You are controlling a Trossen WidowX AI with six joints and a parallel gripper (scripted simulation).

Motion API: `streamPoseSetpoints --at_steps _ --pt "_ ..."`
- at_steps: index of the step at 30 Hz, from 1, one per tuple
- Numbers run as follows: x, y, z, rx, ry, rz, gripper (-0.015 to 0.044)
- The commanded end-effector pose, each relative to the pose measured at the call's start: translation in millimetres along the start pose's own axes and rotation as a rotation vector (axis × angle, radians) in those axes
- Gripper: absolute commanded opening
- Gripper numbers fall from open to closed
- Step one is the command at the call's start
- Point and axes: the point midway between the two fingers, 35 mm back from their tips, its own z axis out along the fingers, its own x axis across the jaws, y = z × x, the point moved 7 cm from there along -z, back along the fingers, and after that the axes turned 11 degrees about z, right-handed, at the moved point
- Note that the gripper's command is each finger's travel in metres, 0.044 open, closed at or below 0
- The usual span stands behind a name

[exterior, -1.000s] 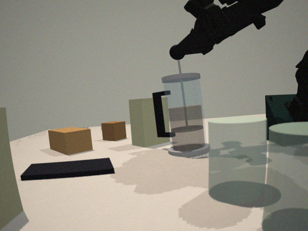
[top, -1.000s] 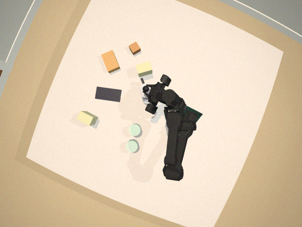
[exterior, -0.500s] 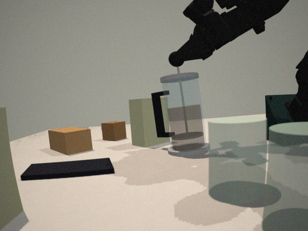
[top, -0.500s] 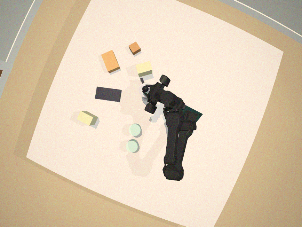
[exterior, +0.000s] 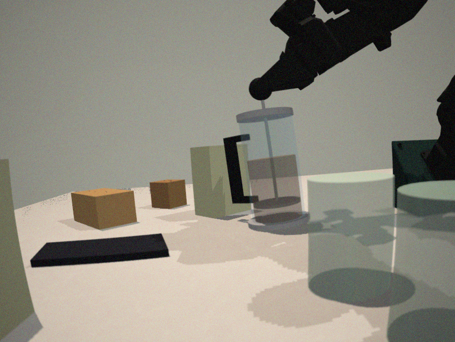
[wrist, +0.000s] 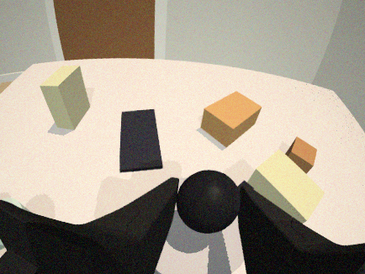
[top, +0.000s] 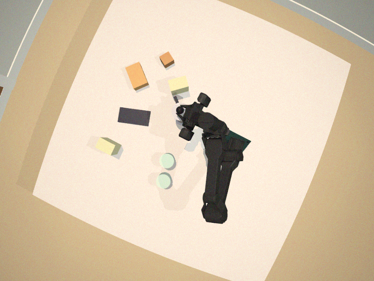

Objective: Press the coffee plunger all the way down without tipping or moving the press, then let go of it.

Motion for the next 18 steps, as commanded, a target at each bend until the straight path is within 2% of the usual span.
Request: streamPoseSetpoints --at_steps 1,14,18 --pt "-0.7 -1.7 1.6 0.011 0.002 0.020 0.0128" --pt "0.0 -0.1 0.1 0.000 0.000 0.000 0.0128" --pt "0.0 -0.1 0.1 0.000 0.000 0.000 0.0233"
